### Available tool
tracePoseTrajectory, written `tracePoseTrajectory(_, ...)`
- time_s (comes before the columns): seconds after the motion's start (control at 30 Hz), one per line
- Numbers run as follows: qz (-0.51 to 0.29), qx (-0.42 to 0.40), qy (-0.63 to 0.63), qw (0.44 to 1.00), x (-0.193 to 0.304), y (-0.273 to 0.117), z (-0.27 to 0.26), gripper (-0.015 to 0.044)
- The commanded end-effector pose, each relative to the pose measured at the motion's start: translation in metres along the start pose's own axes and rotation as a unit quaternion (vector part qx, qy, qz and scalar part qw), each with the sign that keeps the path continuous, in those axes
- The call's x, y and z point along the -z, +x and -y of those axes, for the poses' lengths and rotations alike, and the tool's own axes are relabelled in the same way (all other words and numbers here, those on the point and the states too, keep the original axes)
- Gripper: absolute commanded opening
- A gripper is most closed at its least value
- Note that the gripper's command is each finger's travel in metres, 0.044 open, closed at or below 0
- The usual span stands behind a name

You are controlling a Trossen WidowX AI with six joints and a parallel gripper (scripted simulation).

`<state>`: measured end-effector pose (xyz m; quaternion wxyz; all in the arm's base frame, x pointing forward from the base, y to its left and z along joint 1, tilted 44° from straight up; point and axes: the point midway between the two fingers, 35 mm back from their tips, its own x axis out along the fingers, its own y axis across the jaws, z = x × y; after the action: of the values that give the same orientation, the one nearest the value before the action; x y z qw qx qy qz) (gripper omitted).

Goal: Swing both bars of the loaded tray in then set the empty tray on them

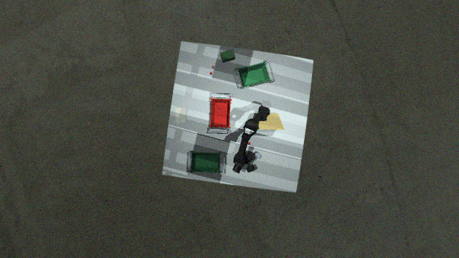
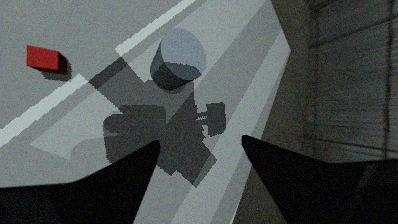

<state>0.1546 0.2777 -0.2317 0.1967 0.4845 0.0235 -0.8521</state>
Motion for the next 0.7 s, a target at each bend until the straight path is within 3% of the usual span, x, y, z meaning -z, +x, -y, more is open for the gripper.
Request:
tracePoseTrajectory(0.0, 0.0, 0.0, 0.0, 1.0, 0.0, 0.0, 0.0, 0.0374)
tracePoseTrajectory(0.2, 0.0, 0.0, 0.0, 1.0, 0.0, -0.002, 0.001, 0.0216)
tracePoseTrajectory(0.37, 0.0, 0.001, 0.0, 1.0, -0.007, -0.04, 0.024, 0.0085)
tracePoseTrajectory(0.5, 0.001, 0.001, -0.001, 1.0, -0.019, -0.074, 0.044, 0.0081)
tracePoseTrajectory(0.53, 0.008, -0.008, 0.011, 1.0, -0.011, -0.045, 0.025, 0.0081)
tracePoseTrajectory(0.67, -0.021, -0.021, 0.195, 0.98, 0.005, -0.063, -0.001, 0.0081)
